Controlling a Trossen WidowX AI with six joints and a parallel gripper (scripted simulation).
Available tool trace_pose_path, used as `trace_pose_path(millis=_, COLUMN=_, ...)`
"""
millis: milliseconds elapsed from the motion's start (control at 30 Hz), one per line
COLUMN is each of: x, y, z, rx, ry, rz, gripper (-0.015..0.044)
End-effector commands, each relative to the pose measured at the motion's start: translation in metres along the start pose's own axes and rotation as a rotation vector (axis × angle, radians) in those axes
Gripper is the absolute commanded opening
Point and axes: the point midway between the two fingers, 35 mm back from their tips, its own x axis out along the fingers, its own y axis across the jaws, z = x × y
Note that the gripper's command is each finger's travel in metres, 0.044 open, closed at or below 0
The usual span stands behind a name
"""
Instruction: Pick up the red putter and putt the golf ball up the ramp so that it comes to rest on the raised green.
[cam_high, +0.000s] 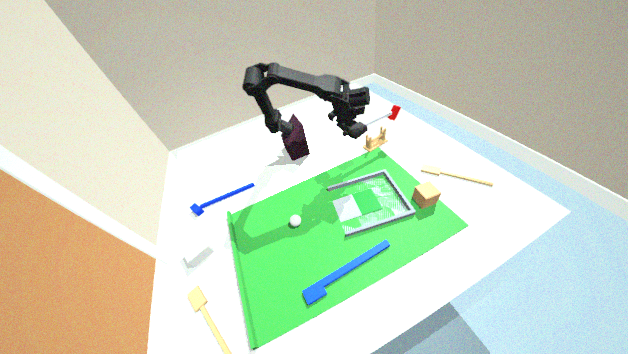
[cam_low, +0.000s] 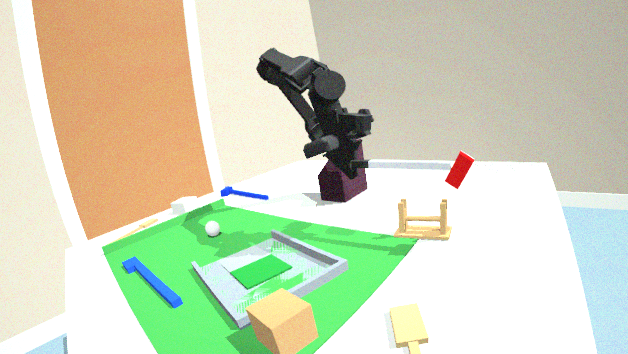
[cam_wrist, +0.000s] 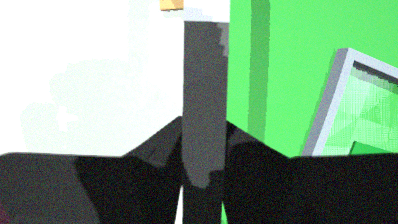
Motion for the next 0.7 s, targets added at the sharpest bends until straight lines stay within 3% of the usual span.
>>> trace_pose_path(millis=0, x=-0.013, y=-0.009, z=-0.021, rx=0.117, ry=-0.001, rz=-0.017, gripper=0.0)
trace_pose_path(millis=667, x=-0.06, y=-0.022, z=-0.137, rx=0.723, ry=0.042, rz=-0.082, gripper=0.0)
